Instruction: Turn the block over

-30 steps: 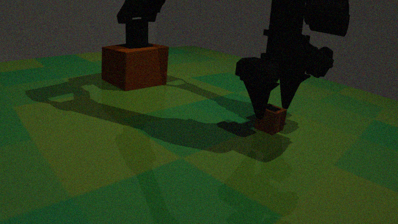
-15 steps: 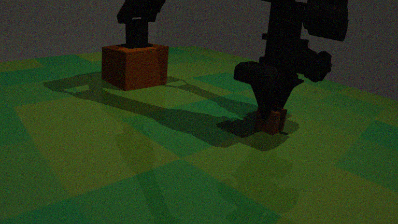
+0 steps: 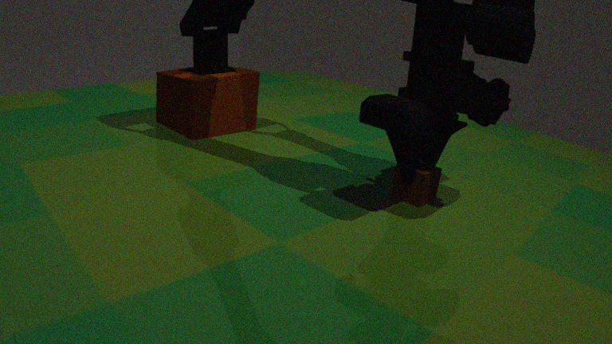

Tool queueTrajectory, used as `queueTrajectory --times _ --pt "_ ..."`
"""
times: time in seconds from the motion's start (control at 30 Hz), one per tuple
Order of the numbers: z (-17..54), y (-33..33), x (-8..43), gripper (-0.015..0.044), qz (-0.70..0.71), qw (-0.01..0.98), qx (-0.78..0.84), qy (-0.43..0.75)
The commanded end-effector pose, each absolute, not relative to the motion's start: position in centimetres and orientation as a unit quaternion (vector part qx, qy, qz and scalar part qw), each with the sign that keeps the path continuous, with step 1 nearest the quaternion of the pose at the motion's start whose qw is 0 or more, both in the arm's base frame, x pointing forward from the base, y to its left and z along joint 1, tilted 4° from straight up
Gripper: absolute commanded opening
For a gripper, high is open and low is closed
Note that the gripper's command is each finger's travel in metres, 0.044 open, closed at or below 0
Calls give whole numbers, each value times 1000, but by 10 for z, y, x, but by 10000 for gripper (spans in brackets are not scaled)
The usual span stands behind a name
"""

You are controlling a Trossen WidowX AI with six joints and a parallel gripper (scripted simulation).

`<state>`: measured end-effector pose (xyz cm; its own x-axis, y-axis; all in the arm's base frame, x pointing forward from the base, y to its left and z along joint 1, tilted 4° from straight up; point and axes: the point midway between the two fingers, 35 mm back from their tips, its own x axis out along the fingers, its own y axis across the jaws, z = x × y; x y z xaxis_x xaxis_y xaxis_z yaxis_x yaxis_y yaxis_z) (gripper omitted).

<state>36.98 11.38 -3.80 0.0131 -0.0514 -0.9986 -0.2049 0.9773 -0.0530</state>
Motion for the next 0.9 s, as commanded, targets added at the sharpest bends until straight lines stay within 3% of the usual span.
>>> queueTrajectory --times 0.0,0.87 --pt "-28 114 370 0 53 706 -91 701" --pt "-20 116 372 0 65 786 -86 609"
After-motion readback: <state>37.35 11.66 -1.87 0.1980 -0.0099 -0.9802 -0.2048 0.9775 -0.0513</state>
